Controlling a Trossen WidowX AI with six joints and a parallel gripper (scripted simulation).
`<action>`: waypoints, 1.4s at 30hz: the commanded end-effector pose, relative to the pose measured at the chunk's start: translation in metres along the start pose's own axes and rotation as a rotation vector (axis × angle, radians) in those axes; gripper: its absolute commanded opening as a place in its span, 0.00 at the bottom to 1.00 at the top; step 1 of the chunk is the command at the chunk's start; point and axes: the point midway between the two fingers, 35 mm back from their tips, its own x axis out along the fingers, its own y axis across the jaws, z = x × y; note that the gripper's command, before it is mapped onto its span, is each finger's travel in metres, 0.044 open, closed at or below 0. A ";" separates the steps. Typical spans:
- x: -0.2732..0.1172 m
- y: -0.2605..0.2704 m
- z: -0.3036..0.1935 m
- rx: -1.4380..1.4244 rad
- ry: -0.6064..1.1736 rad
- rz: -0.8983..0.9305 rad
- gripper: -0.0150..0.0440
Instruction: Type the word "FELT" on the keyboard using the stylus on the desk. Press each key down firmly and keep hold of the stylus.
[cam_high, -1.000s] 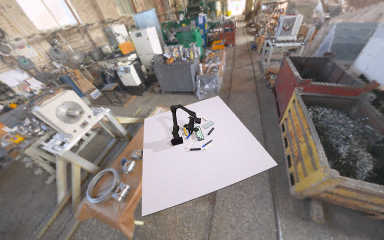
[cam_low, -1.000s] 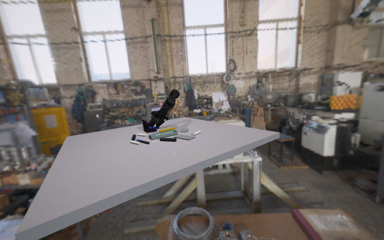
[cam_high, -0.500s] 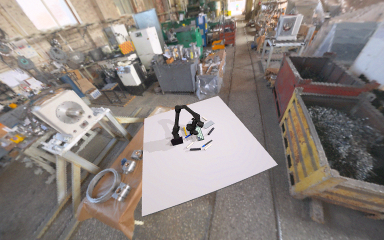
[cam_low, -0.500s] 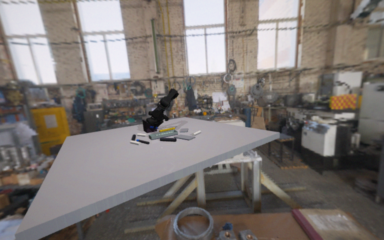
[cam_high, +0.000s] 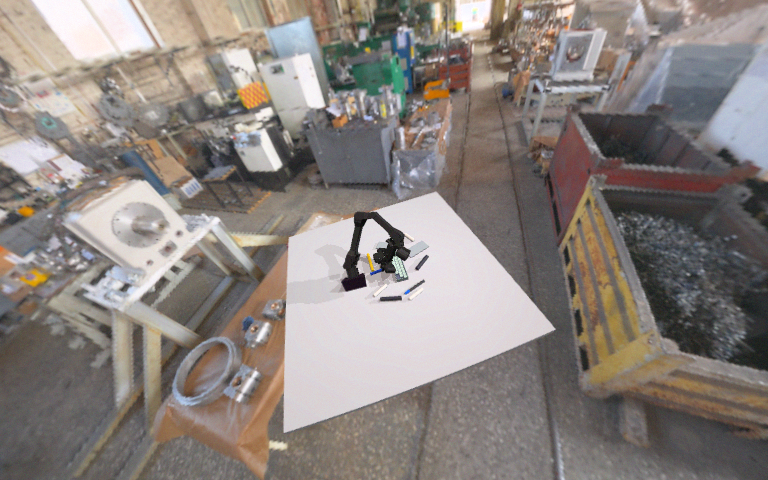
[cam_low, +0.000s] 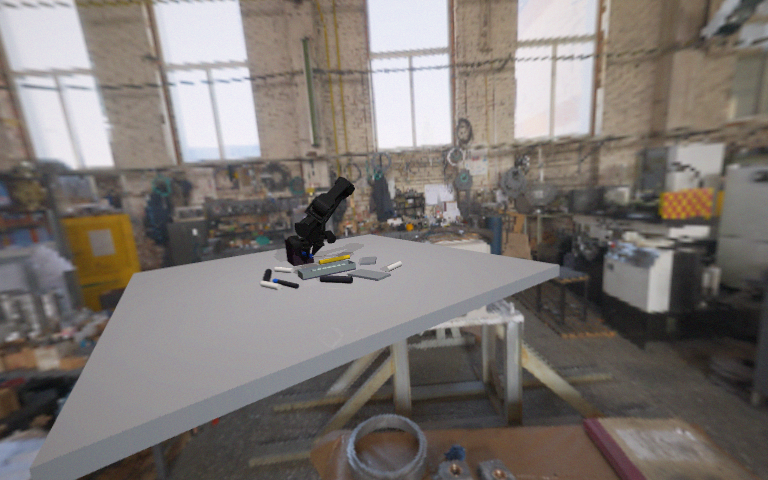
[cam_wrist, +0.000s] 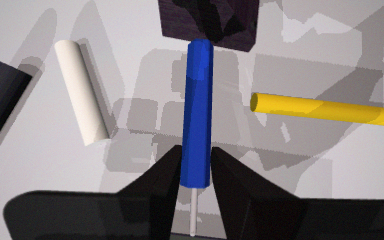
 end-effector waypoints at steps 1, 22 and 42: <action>0.003 0.000 -0.002 0.012 -0.001 -0.008 0.25; 0.033 0.000 -0.020 0.011 0.000 -0.009 0.25; 0.041 0.000 -0.024 0.006 0.000 -0.007 0.51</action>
